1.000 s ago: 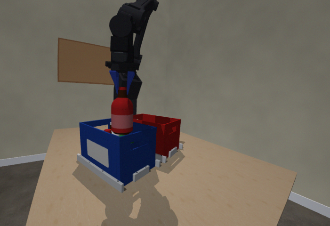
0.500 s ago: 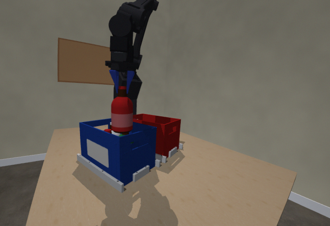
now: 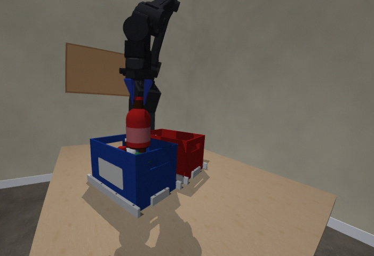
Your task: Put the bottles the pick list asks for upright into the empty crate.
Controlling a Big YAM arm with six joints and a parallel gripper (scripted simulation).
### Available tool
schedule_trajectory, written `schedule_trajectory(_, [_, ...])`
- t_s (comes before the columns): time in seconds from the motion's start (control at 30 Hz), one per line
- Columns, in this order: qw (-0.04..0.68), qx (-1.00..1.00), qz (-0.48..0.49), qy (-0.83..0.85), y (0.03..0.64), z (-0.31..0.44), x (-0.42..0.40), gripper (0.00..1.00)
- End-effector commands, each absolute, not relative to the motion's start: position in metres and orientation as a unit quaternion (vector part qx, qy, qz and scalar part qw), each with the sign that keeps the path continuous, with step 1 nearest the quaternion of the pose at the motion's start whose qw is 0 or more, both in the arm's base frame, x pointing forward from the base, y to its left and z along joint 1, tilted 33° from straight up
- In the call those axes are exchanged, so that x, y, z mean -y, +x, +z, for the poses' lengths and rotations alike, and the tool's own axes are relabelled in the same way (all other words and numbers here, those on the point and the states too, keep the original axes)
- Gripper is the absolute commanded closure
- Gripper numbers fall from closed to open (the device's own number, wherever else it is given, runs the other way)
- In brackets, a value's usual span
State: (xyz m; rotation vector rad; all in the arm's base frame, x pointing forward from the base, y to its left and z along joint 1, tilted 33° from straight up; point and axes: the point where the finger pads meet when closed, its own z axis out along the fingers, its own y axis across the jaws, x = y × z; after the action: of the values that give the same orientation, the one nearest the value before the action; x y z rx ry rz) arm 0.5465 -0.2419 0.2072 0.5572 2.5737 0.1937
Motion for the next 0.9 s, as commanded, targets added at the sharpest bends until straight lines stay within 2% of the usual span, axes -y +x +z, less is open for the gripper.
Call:
schedule_trajectory(0.0, [0.309,-0.929,0.051,0.198,0.5518,0.2833,0.261,1.0])
schedule_trajectory(0.87, [0.31,-0.929,0.05,0.197,0.5541,0.2833,0.2611,1.0])
